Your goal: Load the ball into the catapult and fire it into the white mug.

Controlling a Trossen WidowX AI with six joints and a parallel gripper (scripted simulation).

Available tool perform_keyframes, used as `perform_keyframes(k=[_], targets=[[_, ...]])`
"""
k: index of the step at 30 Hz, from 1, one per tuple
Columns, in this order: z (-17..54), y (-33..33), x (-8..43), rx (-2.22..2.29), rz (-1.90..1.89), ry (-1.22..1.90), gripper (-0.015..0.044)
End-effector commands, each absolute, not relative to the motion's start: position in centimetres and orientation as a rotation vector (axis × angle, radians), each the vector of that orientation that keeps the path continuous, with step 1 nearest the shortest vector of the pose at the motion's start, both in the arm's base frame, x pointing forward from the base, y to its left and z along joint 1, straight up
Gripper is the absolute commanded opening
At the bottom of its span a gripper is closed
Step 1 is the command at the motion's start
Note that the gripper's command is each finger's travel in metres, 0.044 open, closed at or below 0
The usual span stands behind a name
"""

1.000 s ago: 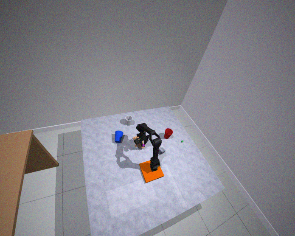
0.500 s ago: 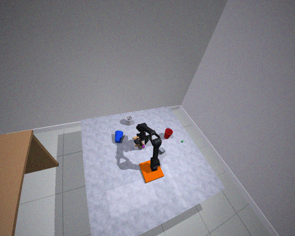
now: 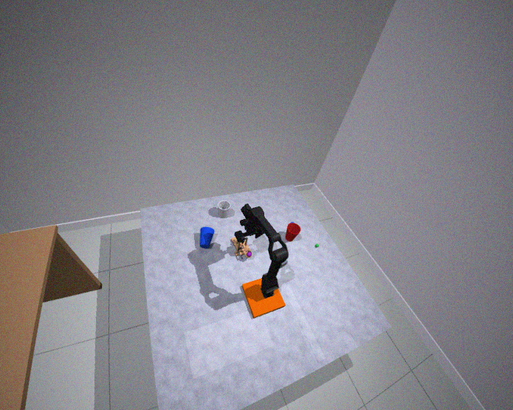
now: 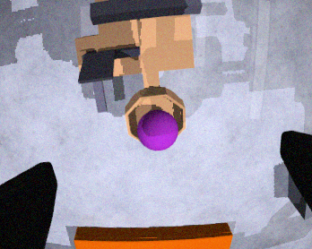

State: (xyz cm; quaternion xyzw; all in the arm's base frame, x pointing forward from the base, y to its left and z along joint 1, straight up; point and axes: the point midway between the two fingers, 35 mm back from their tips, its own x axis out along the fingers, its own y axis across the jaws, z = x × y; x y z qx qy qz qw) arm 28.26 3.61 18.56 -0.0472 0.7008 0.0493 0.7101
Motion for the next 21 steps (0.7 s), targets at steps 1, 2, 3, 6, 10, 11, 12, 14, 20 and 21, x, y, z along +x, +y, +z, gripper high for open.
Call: perform_keyframes(k=[1, 2, 3, 6, 10, 11, 12, 14, 20, 21], targets=[[18.4, 4.0, 31.4, -0.099, 0.133, 1.469, 0.044], [18.6, 4.2, 32.4, -0.098, 0.138, 1.435, 0.044], [18.7, 4.3, 33.4, -0.096, 0.143, 1.401, 0.044], [19.4, 4.5, 36.3, -0.094, 0.156, 1.299, 0.044], [20.5, 4.9, 40.0, -0.094, 0.173, 1.163, 0.044], [20.8, 4.9, 41.0, -0.094, 0.176, 1.128, 0.044], [21.2, 5.0, 41.9, -0.095, 0.18, 1.094, 0.044], [21.9, 5.1, 43.7, -0.097, 0.186, 1.026, 0.044], [24.5, 5.4, 48.0, -0.109, 0.203, 0.821, 0.044], [25.0, 5.4, 48.7, -0.111, 0.206, 0.787, 0.044]])
